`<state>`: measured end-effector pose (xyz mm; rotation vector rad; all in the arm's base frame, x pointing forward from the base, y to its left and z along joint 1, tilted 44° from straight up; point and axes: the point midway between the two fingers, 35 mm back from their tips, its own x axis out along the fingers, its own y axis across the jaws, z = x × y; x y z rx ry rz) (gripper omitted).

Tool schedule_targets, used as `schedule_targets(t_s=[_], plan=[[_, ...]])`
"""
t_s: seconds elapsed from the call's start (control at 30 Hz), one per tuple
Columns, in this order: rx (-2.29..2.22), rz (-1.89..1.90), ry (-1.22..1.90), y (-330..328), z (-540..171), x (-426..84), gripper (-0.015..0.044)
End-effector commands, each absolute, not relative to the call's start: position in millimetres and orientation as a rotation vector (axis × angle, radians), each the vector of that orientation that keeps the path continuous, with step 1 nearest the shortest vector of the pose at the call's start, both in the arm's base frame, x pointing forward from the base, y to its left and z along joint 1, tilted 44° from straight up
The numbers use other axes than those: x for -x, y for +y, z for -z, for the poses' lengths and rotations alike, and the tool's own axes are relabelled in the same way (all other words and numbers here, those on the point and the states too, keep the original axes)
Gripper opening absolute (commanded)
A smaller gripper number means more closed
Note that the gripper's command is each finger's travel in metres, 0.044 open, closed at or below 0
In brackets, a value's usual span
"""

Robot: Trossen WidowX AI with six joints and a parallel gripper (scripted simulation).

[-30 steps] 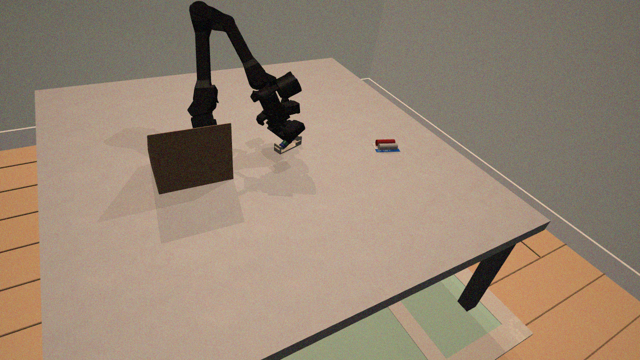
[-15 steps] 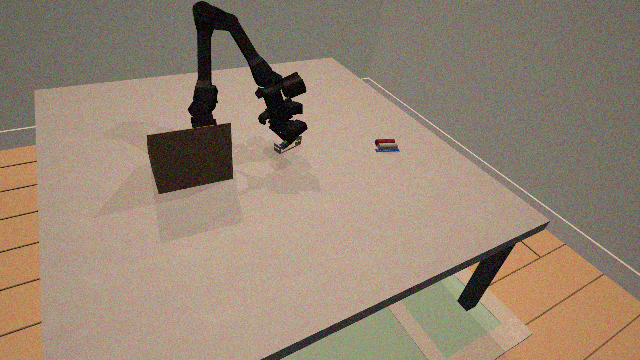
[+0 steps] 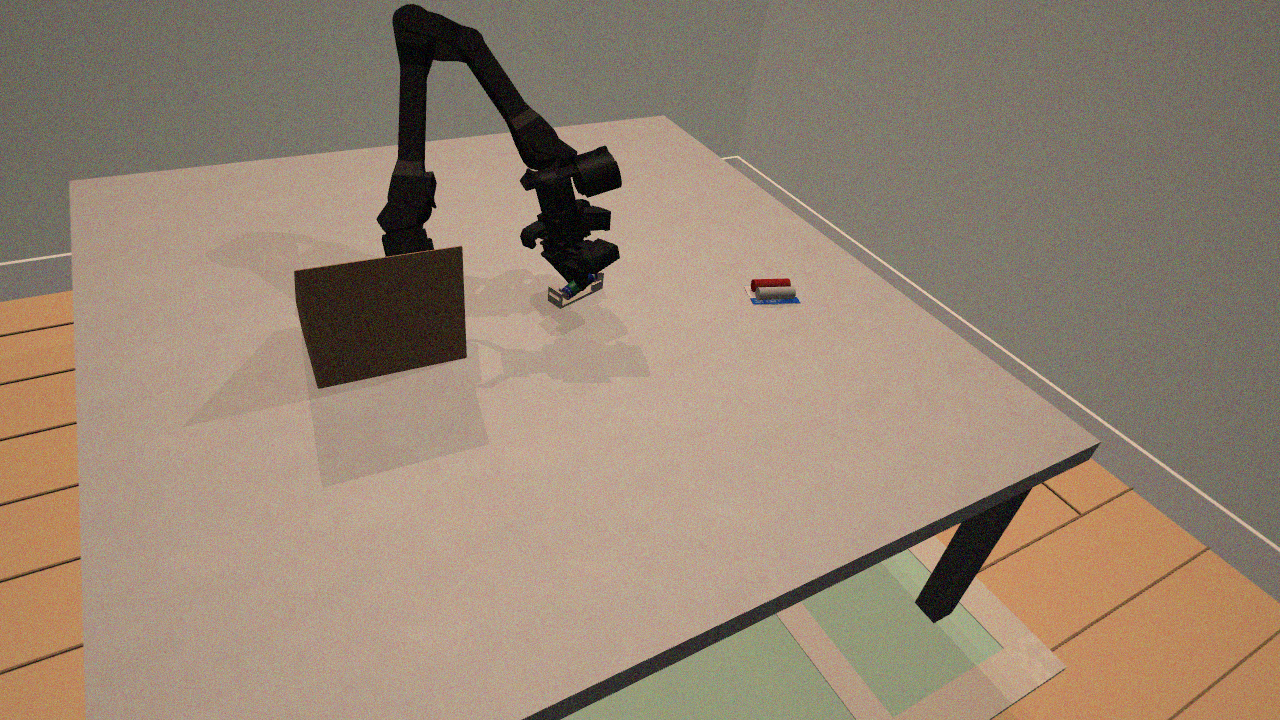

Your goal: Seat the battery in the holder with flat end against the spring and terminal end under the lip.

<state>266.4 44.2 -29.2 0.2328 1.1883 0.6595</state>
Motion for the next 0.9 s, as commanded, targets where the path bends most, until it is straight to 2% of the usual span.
schedule_targets(t_s=[0.0,0.87], plan=[[-0.22,-0.665,1.241,44.9,34.9,-261.5,0.0071],[-0.119,-0.712,1.395,50.6,30.3,-263.4,0.0071]])
